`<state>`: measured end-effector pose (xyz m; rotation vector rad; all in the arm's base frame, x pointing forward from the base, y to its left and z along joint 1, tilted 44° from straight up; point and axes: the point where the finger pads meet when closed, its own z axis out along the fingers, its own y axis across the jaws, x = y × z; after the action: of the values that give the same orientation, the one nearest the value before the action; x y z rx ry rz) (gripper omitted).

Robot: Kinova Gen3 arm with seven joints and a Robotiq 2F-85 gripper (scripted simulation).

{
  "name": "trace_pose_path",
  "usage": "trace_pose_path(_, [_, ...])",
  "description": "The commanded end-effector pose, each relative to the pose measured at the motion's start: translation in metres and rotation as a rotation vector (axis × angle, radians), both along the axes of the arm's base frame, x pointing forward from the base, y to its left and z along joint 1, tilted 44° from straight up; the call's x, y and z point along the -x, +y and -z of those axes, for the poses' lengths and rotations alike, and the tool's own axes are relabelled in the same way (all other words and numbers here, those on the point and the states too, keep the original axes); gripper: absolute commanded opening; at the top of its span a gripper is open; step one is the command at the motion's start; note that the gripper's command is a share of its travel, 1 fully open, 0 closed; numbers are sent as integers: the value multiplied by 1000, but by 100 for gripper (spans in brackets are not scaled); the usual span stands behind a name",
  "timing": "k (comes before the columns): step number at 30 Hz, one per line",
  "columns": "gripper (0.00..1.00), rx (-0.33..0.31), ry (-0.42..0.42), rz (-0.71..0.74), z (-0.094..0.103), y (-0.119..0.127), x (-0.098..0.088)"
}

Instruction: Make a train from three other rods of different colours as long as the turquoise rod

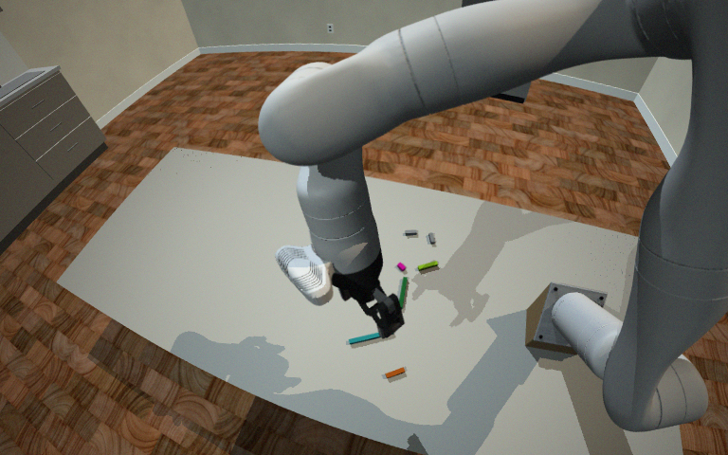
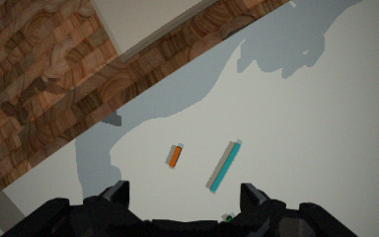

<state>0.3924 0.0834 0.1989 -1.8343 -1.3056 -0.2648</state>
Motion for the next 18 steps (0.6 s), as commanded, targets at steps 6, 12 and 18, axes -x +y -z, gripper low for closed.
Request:
trace_pose_path(6, [100,-6,3,8,1,-2,-1])
trace_pose_path(12, [100,1,0,23,15,-13,-4])
trace_pose_path(18, [100,8,-2,37,30,-24,-6])
